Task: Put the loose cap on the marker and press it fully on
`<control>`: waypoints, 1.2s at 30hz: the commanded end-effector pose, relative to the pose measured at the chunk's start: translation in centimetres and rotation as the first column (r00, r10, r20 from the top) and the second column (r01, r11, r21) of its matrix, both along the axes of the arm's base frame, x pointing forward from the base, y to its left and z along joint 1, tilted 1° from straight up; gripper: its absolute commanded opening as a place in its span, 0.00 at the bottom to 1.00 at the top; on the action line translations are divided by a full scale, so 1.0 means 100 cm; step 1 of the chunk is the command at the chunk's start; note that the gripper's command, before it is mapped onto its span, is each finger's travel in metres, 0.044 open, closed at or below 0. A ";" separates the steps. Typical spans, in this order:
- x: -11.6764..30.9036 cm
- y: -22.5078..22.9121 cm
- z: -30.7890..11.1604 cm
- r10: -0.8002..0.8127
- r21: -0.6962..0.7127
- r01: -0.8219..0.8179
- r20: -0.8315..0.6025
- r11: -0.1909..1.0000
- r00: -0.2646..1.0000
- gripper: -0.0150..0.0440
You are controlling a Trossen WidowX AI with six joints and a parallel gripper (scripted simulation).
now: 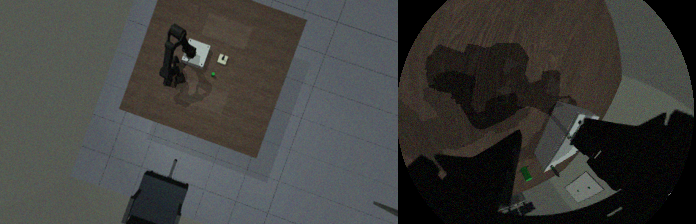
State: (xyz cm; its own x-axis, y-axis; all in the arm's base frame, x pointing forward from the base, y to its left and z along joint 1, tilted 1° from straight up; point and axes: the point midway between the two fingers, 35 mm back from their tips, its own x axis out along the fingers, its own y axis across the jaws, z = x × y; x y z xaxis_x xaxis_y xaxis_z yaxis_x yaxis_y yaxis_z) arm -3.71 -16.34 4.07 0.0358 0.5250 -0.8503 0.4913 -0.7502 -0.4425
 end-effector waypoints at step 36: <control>0.278 0.081 0.042 0.963 -0.526 -0.823 -0.033 0.212 0.269 0.66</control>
State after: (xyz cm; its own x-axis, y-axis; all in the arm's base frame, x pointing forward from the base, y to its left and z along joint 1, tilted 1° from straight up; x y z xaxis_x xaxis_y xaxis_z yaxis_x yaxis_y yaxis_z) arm 23.80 -8.54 8.27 -0.0118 0.0024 -0.9999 0.9717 0.2360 -0.0109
